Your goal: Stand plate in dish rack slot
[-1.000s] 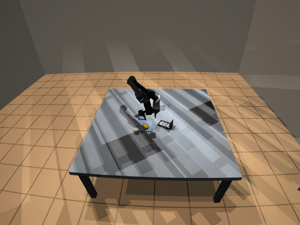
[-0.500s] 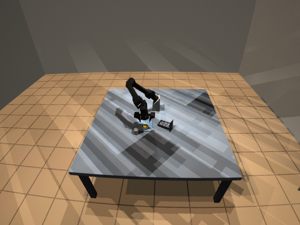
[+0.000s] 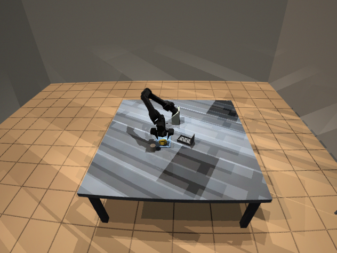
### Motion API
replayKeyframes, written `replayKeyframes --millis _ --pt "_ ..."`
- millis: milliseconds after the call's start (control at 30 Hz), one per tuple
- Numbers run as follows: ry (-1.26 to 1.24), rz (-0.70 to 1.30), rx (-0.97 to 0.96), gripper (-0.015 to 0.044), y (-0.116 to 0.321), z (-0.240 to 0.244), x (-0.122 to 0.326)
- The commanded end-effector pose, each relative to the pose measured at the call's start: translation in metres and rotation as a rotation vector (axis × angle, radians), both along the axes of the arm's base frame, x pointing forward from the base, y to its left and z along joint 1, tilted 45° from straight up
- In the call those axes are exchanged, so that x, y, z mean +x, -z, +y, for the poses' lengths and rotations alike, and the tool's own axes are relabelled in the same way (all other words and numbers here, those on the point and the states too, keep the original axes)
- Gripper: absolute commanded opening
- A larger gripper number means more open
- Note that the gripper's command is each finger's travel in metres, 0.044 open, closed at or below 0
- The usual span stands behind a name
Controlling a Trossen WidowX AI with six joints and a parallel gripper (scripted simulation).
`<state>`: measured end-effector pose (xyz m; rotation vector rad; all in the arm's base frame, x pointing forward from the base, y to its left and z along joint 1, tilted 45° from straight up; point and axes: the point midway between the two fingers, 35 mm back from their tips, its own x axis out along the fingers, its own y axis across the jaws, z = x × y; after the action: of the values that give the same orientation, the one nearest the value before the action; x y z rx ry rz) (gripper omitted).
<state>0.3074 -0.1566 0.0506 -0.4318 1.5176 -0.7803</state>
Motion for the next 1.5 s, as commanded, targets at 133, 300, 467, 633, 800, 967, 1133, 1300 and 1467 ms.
replayKeyframes --millis 133,300,467,633,800,967,1133,1300,1467 --pt "-0.001 0.024 0.0 0.04 0.015 -0.011 -0.005" --pt "-0.002 0.025 -0.001 0.04 0.02 -0.016 -0.007" --pt "-0.001 0.026 -0.002 0.04 0.025 -0.022 -0.008" --pt "-0.001 0.025 -0.003 0.04 0.03 -0.028 -0.01" --pt "-0.001 0.025 -0.004 0.04 0.032 -0.03 -0.011" --pt "-0.001 0.025 -0.004 0.0384 0.032 -0.03 -0.011" --pt "-0.001 0.025 -0.004 0.0371 0.032 -0.03 -0.011" --pt "-0.001 0.025 -0.004 0.0338 0.032 -0.03 -0.011" --pt "-0.001 0.025 -0.004 0.0285 0.032 -0.03 -0.011"
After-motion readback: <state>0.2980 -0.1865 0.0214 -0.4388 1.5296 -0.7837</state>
